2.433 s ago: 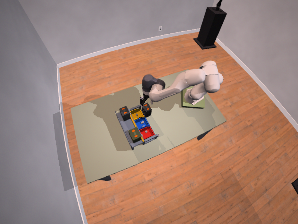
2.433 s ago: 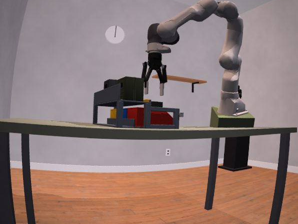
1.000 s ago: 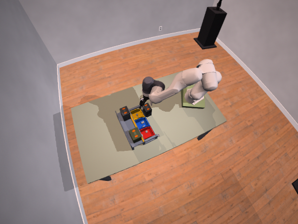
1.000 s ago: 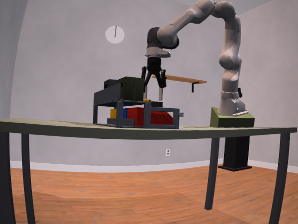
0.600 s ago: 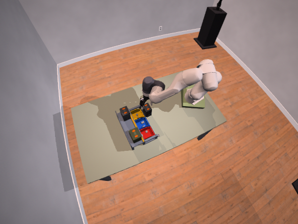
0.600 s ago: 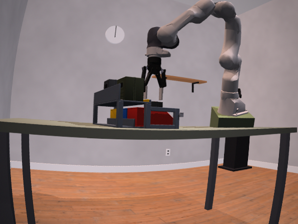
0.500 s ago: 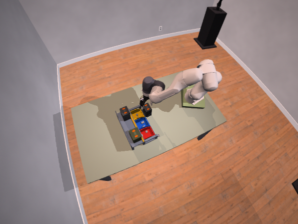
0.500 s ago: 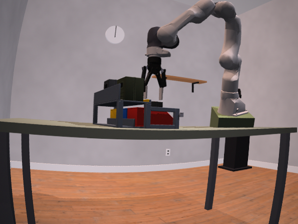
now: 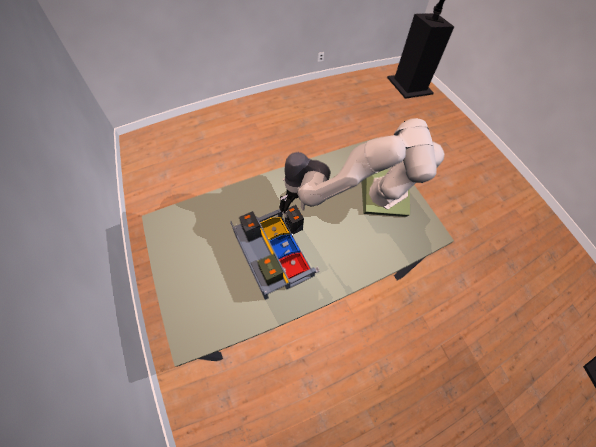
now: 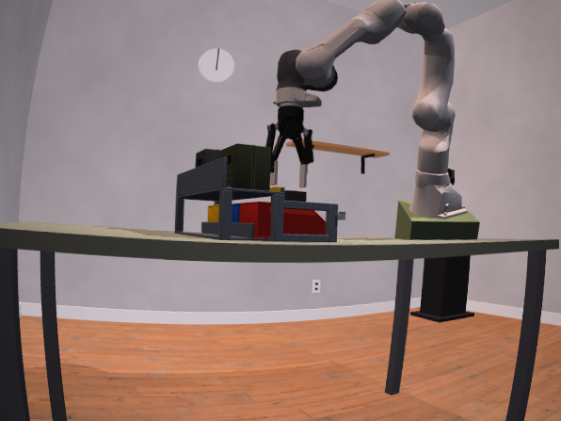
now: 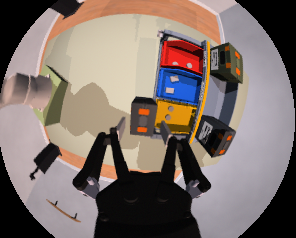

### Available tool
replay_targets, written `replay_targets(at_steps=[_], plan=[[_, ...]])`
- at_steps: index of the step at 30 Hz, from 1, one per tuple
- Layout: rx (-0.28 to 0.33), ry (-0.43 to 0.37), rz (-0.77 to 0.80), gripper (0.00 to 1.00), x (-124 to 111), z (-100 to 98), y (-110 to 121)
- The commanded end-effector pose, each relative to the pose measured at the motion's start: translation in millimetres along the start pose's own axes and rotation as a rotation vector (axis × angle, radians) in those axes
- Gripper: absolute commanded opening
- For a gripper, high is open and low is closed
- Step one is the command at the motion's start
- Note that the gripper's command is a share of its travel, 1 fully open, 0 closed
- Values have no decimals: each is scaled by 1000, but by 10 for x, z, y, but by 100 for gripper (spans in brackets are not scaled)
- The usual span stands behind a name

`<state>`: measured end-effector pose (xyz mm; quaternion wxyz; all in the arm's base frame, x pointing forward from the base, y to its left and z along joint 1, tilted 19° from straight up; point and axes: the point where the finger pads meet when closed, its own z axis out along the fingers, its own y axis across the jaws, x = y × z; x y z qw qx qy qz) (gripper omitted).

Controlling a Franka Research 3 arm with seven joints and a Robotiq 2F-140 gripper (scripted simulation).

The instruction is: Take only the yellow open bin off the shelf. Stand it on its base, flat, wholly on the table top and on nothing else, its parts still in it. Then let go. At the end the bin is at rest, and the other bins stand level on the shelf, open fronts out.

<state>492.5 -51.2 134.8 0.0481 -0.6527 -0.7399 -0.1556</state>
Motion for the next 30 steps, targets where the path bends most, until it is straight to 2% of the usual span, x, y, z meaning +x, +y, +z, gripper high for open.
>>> replay_targets(at_steps=[1, 10, 15, 27, 28, 30], plan=[[0, 2, -2, 57, 3, -18, 1], [0, 2, -2, 57, 3, -18, 1], [-1, 2, -259, 57, 8, -24, -5], [-1, 2, -259, 57, 8, -24, -5], [2, -2, -219, 57, -1, -23, 2], [1, 0, -261, 57, 6, -21, -3]])
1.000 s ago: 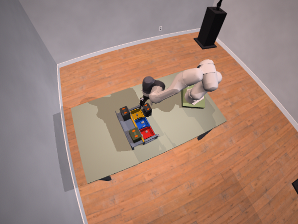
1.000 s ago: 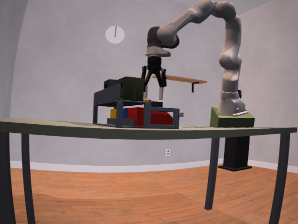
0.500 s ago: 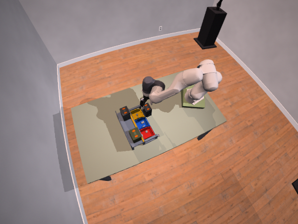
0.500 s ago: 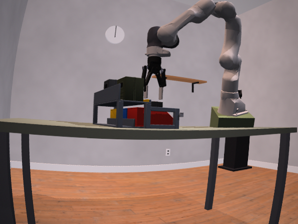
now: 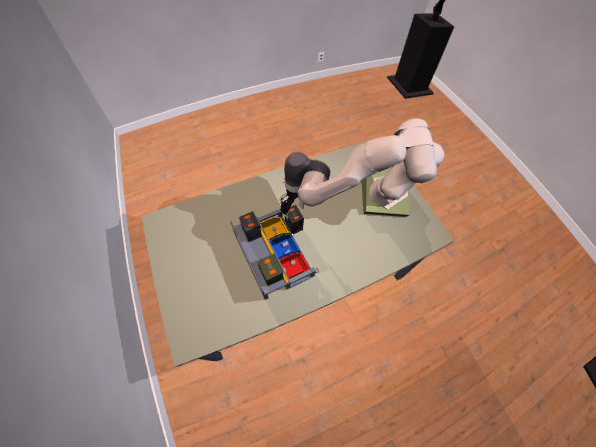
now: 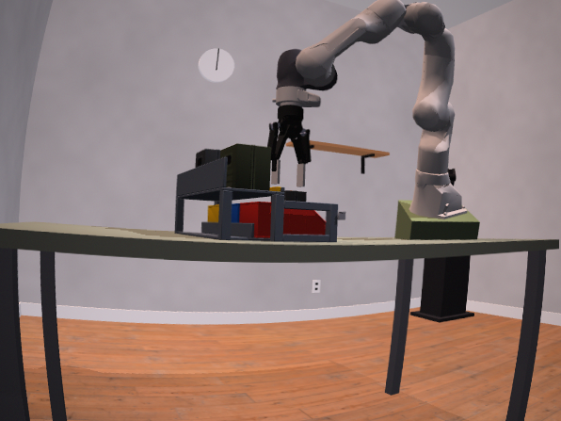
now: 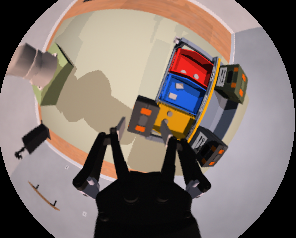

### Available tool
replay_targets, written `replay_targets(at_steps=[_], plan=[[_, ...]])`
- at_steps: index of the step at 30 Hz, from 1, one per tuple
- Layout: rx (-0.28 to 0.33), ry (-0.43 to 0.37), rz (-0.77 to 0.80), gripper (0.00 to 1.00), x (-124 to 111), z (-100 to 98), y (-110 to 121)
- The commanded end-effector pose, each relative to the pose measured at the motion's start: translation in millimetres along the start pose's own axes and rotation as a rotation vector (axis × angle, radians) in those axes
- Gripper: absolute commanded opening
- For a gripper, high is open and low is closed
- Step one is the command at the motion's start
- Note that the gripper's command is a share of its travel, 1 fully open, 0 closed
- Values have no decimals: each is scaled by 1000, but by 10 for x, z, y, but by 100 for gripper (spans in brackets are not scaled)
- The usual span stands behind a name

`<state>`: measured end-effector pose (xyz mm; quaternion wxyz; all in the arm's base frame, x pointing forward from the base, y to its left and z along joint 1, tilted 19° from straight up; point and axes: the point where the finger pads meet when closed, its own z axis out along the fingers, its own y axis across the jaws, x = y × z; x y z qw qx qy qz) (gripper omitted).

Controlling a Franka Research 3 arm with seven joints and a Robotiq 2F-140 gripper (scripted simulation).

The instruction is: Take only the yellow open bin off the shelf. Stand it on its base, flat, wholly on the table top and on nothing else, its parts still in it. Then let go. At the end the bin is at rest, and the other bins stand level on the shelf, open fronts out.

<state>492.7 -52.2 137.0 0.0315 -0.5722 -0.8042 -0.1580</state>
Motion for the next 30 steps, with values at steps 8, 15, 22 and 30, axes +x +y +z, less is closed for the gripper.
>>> replay_targets(at_steps=[8, 15, 22, 30], plan=[[-4, 4, -93, 57, 19, 2, -10], [-4, 3, -72, 57, 11, 2, -4], [-4, 4, -93, 57, 20, 5, -12], [-4, 4, -93, 57, 20, 5, -12]])
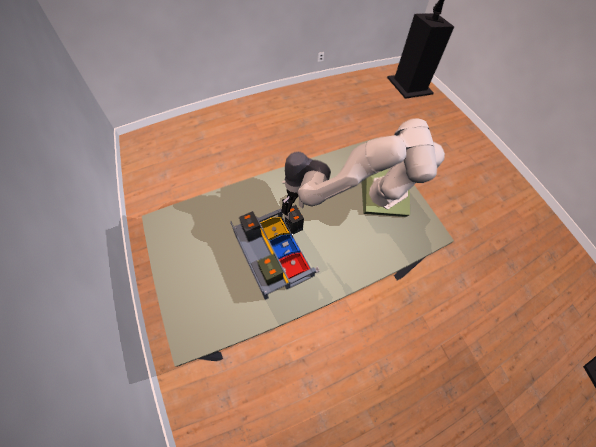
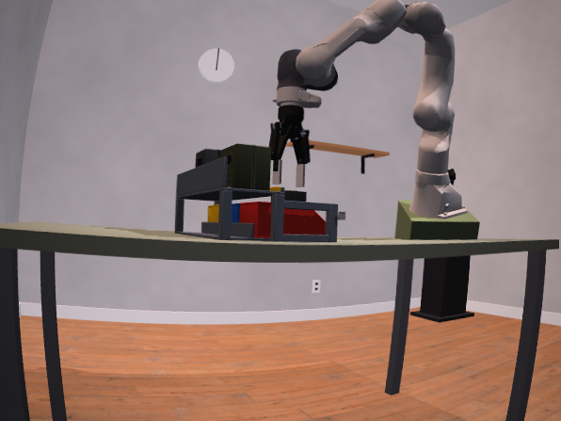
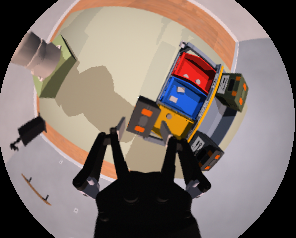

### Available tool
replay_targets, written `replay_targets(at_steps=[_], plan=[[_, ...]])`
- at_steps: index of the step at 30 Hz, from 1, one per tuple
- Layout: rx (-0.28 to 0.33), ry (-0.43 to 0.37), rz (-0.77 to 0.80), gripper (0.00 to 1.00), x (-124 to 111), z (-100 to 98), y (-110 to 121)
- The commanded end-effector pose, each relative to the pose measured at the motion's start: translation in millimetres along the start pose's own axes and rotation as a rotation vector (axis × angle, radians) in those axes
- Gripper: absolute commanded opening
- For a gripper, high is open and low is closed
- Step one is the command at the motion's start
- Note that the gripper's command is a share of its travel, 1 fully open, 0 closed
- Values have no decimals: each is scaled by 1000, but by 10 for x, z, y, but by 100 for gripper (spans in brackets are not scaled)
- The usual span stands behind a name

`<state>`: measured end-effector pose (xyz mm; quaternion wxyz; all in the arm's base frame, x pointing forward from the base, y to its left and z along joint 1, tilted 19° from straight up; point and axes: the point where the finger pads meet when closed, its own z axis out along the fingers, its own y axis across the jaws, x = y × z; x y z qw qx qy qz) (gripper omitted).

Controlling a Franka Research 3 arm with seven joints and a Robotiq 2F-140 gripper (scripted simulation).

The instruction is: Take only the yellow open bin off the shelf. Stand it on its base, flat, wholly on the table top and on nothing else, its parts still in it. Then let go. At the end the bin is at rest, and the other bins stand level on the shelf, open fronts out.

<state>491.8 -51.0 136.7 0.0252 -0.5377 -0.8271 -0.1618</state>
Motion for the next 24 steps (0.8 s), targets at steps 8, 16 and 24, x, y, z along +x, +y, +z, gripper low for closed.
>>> replay_targets(at_steps=[8, 16, 24], plan=[[0, 0, -261, 57, -3, 2, -2], [0, 0, -261, 57, -3, 2, -2], [4, -3, -461, 57, 1, 6, -3]])
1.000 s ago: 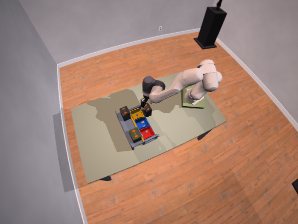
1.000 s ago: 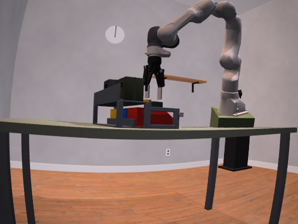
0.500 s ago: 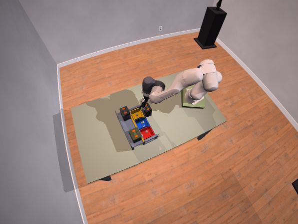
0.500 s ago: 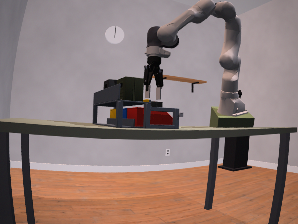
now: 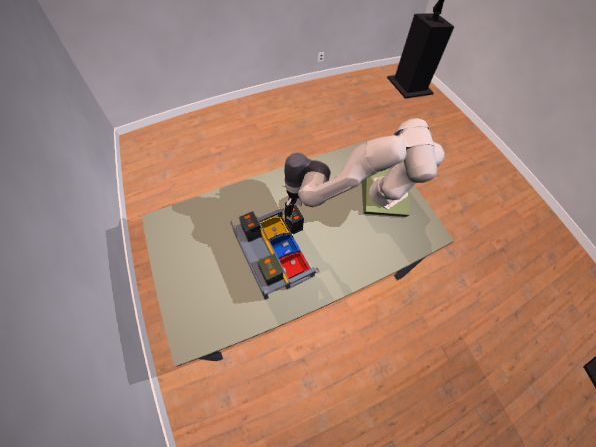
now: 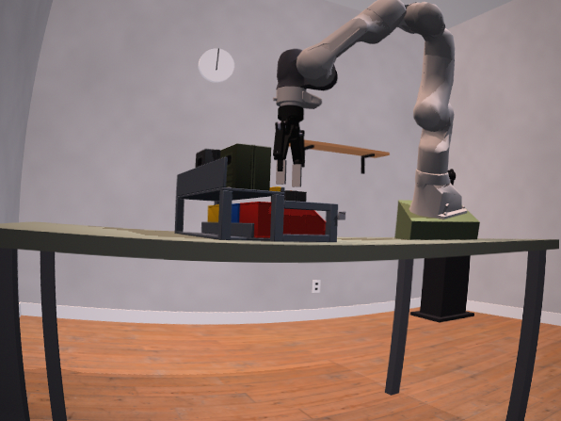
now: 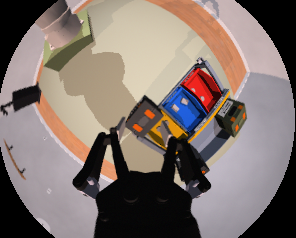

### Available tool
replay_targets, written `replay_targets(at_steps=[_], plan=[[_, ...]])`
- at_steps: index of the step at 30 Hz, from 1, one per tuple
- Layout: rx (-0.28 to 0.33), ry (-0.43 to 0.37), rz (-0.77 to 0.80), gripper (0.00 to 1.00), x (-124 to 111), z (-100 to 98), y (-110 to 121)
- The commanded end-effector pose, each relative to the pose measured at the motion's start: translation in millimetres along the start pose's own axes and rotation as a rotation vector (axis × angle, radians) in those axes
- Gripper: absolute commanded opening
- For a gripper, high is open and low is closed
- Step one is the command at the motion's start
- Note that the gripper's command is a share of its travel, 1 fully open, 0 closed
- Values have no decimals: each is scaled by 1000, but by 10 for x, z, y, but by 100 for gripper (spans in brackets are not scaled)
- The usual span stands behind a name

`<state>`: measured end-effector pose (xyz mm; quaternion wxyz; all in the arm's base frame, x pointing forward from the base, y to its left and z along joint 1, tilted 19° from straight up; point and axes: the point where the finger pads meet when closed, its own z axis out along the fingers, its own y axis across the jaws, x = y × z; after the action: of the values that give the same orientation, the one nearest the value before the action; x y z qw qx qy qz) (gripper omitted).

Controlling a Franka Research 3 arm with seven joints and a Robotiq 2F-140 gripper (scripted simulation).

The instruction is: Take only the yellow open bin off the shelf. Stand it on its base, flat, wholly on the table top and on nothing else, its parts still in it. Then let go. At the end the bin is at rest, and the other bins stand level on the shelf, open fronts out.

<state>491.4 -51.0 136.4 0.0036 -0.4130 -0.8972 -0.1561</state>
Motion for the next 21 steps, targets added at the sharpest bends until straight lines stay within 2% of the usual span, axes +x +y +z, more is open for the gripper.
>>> replay_targets(at_steps=[1, 12, 16, 21], plan=[[-11, -1, -172, 57, 0, 4, 1], [-5, 0, -164, 57, -2, -2, 2], [-8, -1, -372, 57, -2, 5, 1], [-8, -1, -372, 57, -2, 5, 1]])
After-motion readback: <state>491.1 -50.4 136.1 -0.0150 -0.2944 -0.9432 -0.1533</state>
